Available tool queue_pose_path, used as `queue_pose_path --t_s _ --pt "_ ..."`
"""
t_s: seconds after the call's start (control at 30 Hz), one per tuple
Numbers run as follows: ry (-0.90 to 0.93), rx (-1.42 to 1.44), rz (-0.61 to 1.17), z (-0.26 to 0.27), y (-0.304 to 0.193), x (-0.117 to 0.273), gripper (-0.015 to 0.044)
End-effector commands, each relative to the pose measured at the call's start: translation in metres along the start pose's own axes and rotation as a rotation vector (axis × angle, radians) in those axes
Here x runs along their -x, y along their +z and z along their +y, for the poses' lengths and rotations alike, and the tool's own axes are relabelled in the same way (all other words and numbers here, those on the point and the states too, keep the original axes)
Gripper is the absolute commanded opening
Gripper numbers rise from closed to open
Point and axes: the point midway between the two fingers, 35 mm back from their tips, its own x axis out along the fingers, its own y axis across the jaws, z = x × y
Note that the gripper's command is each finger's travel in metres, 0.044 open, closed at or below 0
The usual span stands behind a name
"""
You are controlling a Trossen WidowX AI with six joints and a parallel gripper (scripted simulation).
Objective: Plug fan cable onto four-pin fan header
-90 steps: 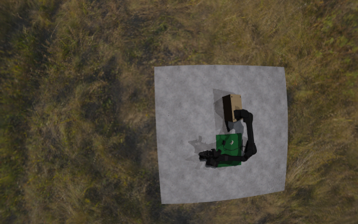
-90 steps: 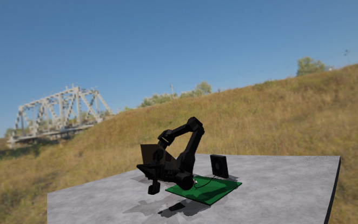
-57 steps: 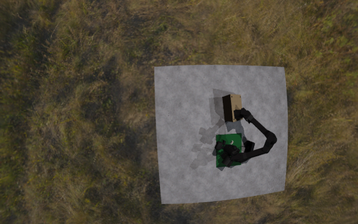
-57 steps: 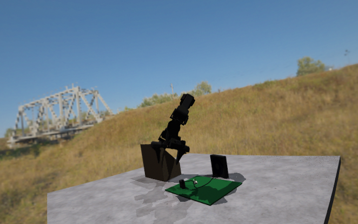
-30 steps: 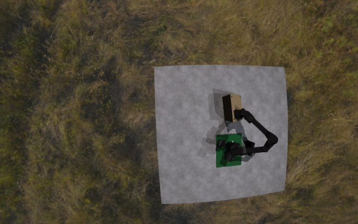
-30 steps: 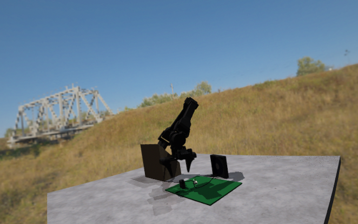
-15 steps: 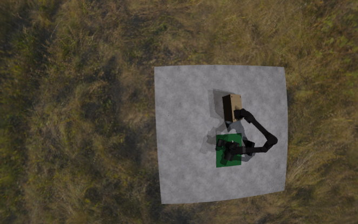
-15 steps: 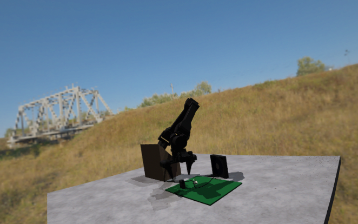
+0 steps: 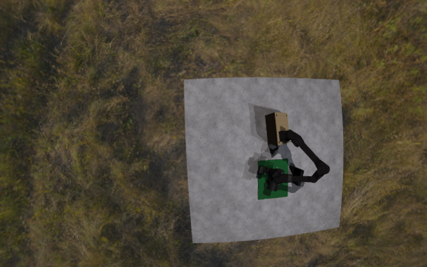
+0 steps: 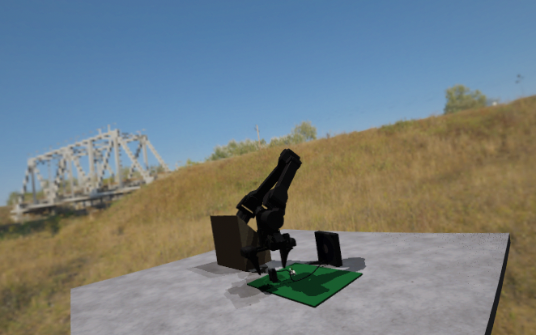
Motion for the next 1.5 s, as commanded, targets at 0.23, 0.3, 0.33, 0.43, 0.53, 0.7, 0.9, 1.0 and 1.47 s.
queue_pose_path --t_s 0.23,0.3,0.33,0.43,0.53,0.7,0.9,1.0,1.47 --pt "0.009 -0.016 0.012 0.000 -0.006 -0.021 0.0440" --pt "0.010 -0.016 0.012 0.000 -0.006 -0.023 0.0440" --pt "0.010 -0.016 0.012 0.000 -0.006 -0.023 0.0440" --pt "0.010 -0.016 0.012 0.000 -0.006 -0.023 0.0440" --pt "0.010 -0.016 0.012 0.000 -0.006 -0.023 0.0440" --pt "0.003 -0.005 0.007 0.000 -0.004 -0.021 0.0361" --pt "0.003 -0.005 0.007 0.000 -0.004 -0.021 0.0204" --pt "0.003 -0.005 0.007 0.000 -0.004 -0.021 0.0125" --pt "0.008 -0.015 0.011 -0.001 -0.003 0.029 0.0000"
